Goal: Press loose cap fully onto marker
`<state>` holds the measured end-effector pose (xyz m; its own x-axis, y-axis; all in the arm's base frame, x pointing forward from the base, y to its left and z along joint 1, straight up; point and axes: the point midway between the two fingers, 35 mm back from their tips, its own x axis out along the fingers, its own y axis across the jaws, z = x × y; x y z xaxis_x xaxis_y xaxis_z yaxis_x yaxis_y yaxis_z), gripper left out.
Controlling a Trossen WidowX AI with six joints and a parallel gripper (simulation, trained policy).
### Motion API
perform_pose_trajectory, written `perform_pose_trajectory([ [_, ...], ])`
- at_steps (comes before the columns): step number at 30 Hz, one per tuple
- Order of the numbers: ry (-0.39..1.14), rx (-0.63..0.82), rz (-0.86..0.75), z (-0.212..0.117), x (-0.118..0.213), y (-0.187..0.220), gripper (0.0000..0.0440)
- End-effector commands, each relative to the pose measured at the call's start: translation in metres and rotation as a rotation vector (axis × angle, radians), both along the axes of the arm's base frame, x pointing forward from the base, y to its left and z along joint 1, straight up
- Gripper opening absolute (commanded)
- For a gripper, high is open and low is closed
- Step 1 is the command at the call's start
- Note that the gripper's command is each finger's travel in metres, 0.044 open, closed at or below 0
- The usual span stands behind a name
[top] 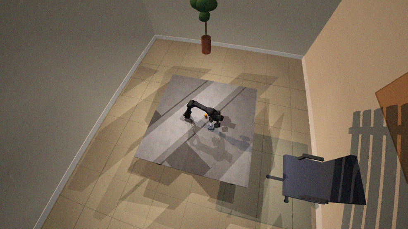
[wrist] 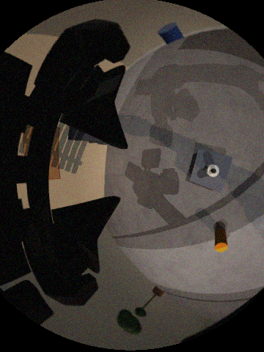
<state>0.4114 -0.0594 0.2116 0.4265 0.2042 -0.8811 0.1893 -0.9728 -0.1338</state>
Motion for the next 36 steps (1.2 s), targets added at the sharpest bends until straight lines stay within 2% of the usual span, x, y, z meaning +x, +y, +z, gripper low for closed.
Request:
perform_pose_trajectory([
  [1,0.028,-0.013,0.009,-0.002,-0.008,0.005,0.0317],
  [36,0.313,-0.129,0.079,-0.034,-0.067,0.046,0.0331],
])
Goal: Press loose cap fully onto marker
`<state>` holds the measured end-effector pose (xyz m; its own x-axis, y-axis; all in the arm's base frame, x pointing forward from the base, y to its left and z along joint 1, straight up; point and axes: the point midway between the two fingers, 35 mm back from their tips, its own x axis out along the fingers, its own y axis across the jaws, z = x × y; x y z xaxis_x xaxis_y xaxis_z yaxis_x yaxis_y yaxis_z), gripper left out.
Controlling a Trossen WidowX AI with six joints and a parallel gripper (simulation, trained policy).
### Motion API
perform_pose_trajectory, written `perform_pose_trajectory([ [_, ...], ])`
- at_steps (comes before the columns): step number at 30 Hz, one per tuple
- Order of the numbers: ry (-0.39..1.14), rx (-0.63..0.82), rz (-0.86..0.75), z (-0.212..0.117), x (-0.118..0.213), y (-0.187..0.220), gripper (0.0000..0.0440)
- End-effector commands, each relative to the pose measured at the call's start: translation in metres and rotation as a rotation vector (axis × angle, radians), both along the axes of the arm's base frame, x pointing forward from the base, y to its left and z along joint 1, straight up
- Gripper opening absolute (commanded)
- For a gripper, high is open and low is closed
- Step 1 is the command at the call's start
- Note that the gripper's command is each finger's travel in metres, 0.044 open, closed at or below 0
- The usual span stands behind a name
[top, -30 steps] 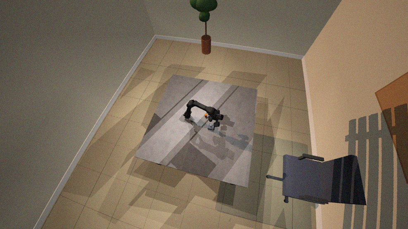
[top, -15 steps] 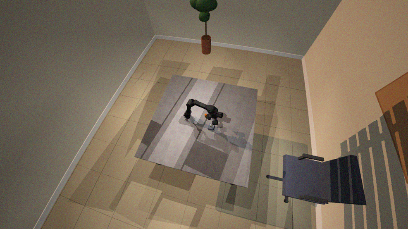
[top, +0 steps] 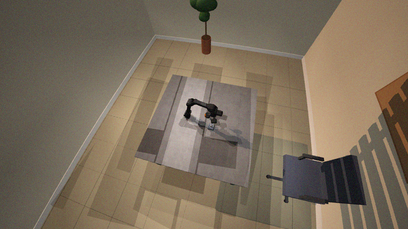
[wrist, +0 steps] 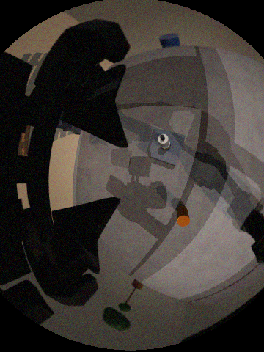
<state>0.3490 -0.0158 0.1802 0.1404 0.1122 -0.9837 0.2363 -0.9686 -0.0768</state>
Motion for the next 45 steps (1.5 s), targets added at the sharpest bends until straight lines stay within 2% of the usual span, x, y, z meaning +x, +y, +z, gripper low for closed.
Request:
perform_pose_trajectory([
  [1,0.029,-0.012,0.002,-0.004,-0.007,0.003,0.0332],
  [45,0.250,-0.103,0.126,-0.049,-0.059,0.048,0.0319],
])
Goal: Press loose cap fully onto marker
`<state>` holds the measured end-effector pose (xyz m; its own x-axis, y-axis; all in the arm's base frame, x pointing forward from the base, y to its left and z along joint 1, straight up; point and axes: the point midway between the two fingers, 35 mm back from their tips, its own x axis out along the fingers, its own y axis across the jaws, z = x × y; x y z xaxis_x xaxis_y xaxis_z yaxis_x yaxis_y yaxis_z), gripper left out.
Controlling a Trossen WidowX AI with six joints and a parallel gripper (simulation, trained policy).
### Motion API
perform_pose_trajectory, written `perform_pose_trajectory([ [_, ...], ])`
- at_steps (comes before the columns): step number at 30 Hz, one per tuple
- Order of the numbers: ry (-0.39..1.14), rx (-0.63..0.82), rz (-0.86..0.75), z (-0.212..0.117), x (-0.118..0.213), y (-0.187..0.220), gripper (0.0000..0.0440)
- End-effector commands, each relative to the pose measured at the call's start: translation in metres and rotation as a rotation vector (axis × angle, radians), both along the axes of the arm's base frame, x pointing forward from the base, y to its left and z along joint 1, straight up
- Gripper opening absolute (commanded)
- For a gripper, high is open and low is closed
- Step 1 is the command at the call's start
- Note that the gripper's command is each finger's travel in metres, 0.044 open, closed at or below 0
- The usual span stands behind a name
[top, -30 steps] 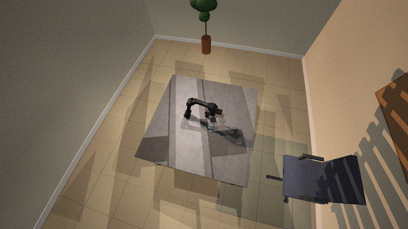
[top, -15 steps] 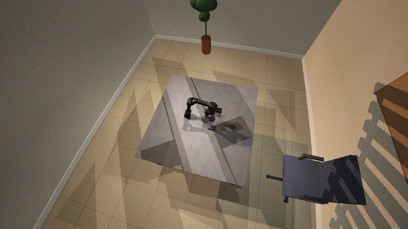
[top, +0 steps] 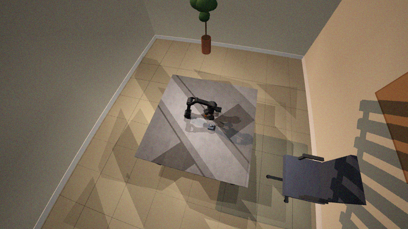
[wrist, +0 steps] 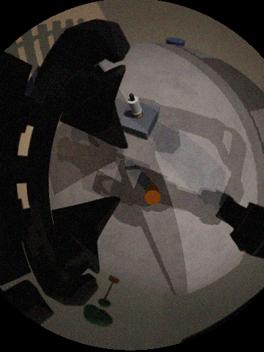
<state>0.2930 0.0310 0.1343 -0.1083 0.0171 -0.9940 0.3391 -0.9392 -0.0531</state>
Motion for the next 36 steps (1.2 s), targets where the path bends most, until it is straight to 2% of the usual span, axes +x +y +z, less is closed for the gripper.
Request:
perform_pose_trajectory([
  [1,0.012,-0.006,0.006,-0.004,-0.004,0.002,0.0318],
  [36,0.128,-0.006,0.146,-0.055,-0.046,0.023,0.0269],
])
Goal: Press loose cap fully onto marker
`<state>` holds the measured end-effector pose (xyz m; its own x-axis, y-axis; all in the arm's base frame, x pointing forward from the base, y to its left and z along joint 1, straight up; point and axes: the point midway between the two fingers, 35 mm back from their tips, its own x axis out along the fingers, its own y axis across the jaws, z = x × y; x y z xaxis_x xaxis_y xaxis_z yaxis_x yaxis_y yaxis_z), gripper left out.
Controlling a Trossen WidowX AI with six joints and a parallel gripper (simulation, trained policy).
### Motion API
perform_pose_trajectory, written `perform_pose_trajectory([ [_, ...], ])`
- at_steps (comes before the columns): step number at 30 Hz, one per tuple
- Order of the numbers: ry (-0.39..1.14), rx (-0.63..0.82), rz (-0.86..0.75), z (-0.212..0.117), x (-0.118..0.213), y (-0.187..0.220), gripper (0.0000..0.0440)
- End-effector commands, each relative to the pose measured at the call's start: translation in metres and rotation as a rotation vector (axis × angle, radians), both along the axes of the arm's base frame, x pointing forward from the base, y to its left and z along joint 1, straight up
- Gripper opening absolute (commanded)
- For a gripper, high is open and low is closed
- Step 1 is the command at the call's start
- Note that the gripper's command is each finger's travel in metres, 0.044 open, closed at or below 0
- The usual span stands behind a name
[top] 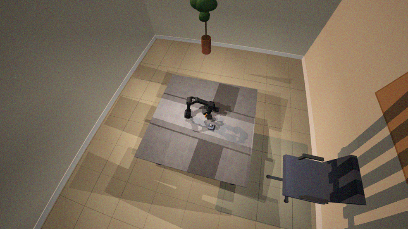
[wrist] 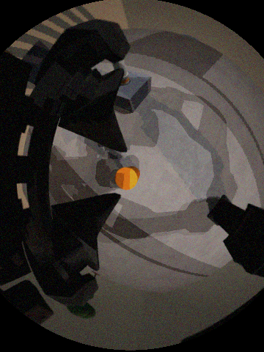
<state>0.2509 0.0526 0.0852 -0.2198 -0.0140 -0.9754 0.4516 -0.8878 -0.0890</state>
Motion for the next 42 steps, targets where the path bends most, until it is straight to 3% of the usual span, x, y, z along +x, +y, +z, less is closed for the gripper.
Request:
perform_pose_trajectory([
  [1,0.019,0.003,0.018,-0.008,-0.005,0.001,0.0268],
  [8,0.034,-0.003,0.051,-0.022,-0.012,0.001,0.0261],
  [13,0.034,-0.009,0.073,-0.027,-0.015,0.001,0.0232],
  [15,0.030,-0.012,0.080,-0.027,-0.015,0.000,0.0204],
  [20,0.009,-0.017,0.096,-0.021,-0.015,0.000,0.0074],
  [42,-0.198,0.003,0.034,0.043,0.036,-0.026,0.0090],
])
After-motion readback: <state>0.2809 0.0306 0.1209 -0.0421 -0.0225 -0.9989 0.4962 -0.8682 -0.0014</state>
